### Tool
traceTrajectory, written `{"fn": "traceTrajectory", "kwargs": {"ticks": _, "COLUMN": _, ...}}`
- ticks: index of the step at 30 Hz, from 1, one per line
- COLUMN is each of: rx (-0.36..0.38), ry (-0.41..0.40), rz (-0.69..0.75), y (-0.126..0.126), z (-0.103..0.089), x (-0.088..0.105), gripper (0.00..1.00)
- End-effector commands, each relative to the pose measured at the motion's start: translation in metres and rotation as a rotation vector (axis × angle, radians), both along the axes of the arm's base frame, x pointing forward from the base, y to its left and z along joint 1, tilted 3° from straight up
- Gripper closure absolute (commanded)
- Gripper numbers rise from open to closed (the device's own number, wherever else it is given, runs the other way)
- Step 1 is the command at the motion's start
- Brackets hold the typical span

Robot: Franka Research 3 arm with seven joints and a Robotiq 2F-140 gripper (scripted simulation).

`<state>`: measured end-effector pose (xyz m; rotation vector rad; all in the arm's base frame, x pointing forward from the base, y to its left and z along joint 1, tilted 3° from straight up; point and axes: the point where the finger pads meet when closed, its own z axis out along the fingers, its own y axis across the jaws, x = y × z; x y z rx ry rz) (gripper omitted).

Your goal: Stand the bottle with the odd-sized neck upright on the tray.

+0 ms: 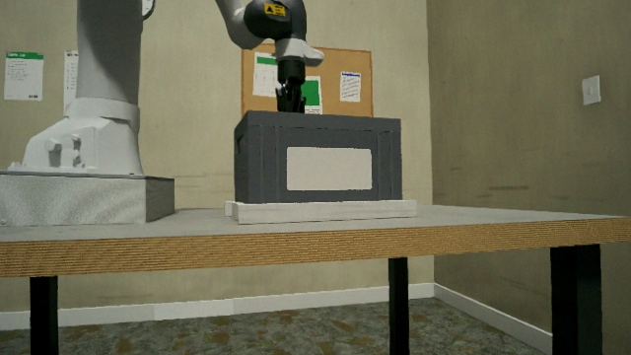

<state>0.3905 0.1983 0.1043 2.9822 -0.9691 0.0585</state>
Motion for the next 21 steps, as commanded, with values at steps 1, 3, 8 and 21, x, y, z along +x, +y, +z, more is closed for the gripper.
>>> {"fn": "traceTrajectory", "kwargs": {"ticks": 1, "rx": 0.001, "ry": -0.007, "rz": 0.000, "y": -0.0001, "z": -0.0010, "x": 0.0023, "gripper": 0.90}}
{"fn": "traceTrajectory", "kwargs": {"ticks": 3, "rx": 0.001, "ry": -0.007, "rz": 0.000, "y": -0.0001, "z": -0.0013, "x": 0.0024, "gripper": 0.90}}
{"fn": "traceTrajectory", "kwargs": {"ticks": 8, "rx": 0.001, "ry": -0.007, "rz": 0.000, "y": -0.0002, "z": -0.0025, "x": 0.0025, "gripper": 0.90}}
{"fn": "traceTrajectory", "kwargs": {"ticks": 21, "rx": 0.001, "ry": -0.007, "rz": 0.000, "y": -0.0002, "z": -0.0038, "x": 0.0026, "gripper": 0.90}}
